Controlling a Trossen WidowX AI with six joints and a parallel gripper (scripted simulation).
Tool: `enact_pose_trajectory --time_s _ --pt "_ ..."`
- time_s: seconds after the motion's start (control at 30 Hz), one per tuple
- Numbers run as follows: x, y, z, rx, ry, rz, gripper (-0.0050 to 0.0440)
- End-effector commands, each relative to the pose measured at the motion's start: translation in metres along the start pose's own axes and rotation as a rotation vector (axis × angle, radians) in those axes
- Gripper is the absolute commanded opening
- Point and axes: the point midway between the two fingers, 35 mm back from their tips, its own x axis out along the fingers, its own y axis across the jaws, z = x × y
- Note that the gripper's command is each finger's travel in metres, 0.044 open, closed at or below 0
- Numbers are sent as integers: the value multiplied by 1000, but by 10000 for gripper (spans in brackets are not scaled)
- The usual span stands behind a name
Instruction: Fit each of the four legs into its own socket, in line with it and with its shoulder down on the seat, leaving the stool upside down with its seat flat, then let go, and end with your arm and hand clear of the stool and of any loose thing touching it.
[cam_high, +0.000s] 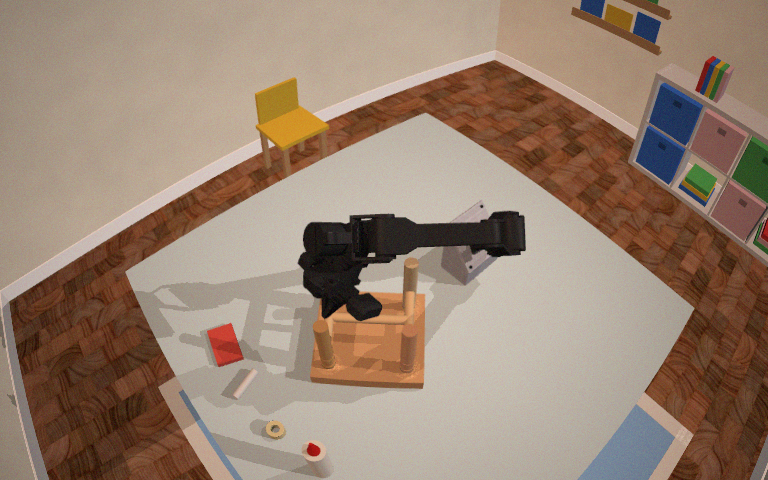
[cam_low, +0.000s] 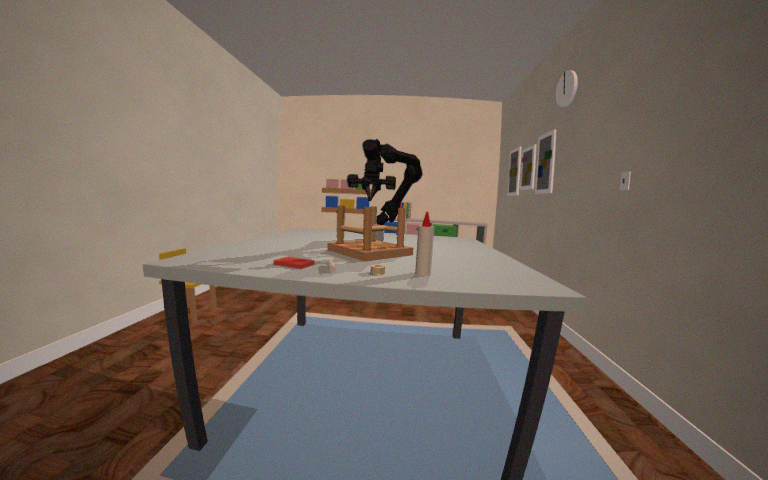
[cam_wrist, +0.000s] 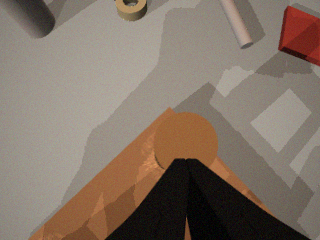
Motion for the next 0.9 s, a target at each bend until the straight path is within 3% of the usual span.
enact_pose_trajectory --time_s 0.0,0.5,0.87 --pt "-13 26 -9 -73 37 12 0" --pt "-72 120 -80 -228 250 128 0" --pt "-66 121 -84 -246 257 129 0"
